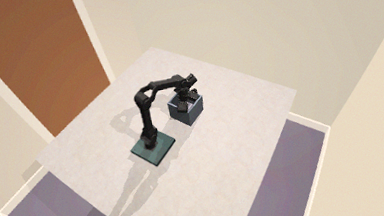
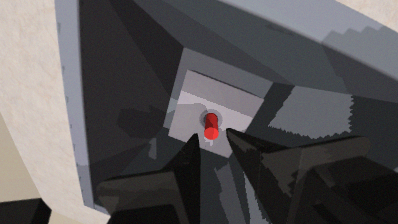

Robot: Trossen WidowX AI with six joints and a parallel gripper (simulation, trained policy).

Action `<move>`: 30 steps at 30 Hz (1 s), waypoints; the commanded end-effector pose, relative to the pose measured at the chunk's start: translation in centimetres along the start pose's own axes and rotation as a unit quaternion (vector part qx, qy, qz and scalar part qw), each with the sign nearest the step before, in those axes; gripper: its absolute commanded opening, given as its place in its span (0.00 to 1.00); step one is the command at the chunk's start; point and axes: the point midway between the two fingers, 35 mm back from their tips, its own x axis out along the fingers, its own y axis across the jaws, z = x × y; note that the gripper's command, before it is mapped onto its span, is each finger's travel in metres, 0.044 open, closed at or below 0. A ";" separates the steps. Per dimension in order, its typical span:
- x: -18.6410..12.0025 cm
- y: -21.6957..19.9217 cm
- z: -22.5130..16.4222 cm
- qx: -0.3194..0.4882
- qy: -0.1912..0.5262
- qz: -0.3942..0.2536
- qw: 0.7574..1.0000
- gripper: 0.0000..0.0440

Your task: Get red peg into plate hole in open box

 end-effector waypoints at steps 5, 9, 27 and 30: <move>1.4 -1.1 0.1 0.004 0.051 -0.020 0.998 0.37; 1.0 -0.8 0.5 0.007 0.057 -0.012 0.998 0.37; -2.6 1.8 2.3 0.002 0.064 0.059 0.996 0.37; -3.4 2.3 2.5 -0.001 0.065 0.074 0.995 0.37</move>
